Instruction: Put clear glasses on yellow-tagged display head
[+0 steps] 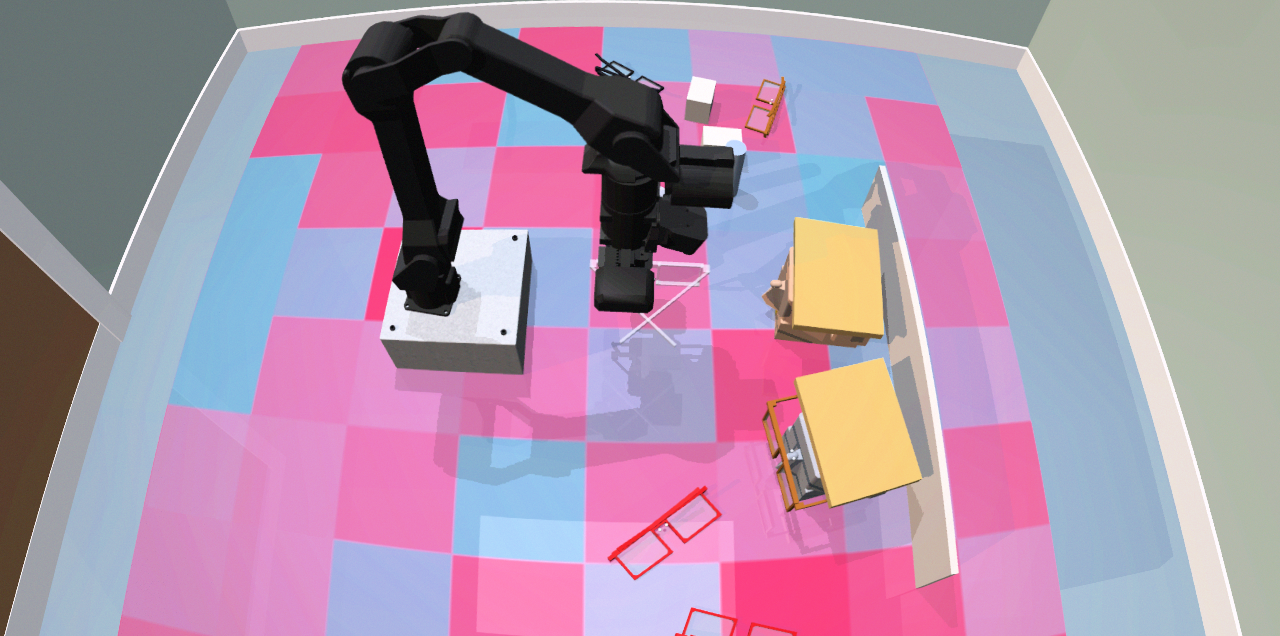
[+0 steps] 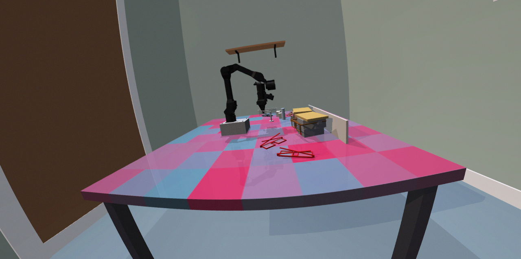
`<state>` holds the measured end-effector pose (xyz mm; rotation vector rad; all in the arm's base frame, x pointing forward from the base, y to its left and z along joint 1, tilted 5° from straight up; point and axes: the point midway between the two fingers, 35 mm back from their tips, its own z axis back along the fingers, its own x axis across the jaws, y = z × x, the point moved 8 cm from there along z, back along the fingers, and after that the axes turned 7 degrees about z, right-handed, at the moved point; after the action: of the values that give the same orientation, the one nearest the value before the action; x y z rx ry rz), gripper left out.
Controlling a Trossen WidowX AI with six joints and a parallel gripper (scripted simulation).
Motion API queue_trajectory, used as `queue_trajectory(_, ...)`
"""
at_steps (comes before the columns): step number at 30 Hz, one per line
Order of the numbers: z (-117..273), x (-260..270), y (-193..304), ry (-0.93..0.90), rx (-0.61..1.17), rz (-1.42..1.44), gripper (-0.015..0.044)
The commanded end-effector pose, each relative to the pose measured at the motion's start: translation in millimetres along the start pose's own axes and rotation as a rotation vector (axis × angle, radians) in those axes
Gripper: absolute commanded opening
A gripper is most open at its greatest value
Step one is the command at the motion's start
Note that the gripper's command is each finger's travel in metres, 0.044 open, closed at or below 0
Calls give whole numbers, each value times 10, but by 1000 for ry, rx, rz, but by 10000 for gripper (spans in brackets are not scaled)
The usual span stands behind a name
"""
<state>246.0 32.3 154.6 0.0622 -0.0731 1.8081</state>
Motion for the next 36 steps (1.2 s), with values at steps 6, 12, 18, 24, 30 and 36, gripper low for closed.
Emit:
queue_trajectory(6, 54, 321, -173, 7, -10, 184, 0)
queue_trajectory(12, 63, 604, -264, 6, -11, 327, 0)
queue_trajectory(18, 68, 905, -325, 5, -12, 469, 0)
queue_trajectory(24, 71, 1222, -350, 3, -13, 612, 0)
queue_trajectory(30, 69, 1549, -339, 0, -15, 754, 0)
queue_trajectory(36, 66, 1883, -288, -4, -17, 897, 0)
